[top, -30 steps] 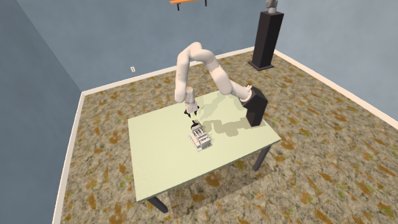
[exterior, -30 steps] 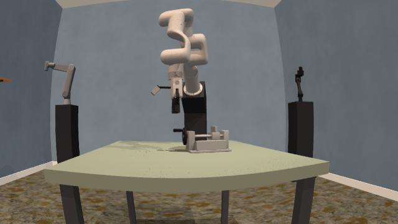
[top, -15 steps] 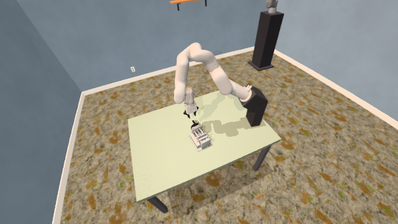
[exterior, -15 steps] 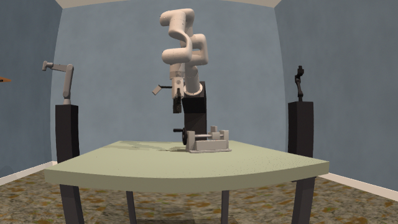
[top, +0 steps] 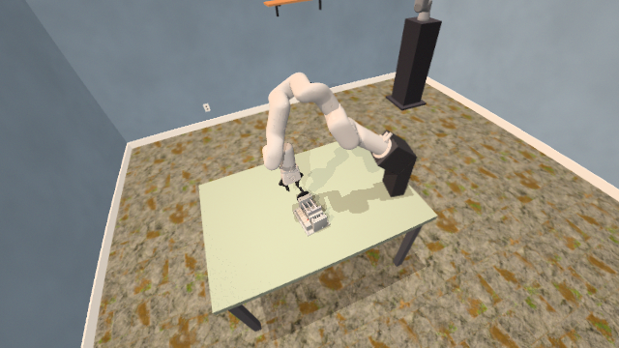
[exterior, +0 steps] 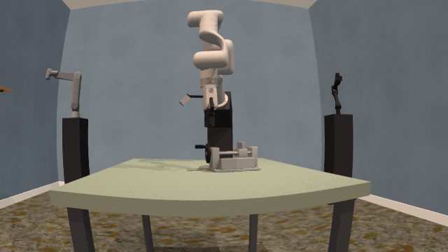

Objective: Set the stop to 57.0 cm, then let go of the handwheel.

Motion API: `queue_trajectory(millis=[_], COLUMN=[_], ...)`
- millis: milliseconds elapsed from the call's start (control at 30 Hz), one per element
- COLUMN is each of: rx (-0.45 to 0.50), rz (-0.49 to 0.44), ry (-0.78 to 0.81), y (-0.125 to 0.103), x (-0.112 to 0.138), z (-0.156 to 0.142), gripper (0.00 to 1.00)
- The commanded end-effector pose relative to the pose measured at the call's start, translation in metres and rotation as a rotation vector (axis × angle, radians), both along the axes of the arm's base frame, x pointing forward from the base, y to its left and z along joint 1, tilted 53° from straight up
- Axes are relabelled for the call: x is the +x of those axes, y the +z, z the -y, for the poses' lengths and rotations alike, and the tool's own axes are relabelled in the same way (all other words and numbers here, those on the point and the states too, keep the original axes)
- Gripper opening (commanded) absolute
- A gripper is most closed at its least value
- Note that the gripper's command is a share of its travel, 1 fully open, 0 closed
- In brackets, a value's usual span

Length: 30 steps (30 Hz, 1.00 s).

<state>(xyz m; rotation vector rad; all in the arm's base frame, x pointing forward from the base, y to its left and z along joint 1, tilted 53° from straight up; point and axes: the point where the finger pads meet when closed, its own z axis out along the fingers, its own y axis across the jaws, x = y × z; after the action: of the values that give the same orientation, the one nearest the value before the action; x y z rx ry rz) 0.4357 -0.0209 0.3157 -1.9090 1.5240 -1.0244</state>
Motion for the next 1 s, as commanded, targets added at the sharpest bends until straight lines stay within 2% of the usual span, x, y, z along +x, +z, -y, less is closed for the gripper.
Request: queue_trajectory(millis=[0, 133, 300, 967], rx=[-0.008, -0.008, -0.008, -0.008], rz=[0.0, 0.0, 0.0, 0.0], ry=[-0.012, -0.012, -0.012, -0.012], y=[0.004, -0.001, -0.016, -0.017], x=[0.003, 0.008, 0.029, 0.03], z=[-0.002, -0.002, 0.001, 0.001], gripper=[0.57, 0.57, 0.57, 0.57])
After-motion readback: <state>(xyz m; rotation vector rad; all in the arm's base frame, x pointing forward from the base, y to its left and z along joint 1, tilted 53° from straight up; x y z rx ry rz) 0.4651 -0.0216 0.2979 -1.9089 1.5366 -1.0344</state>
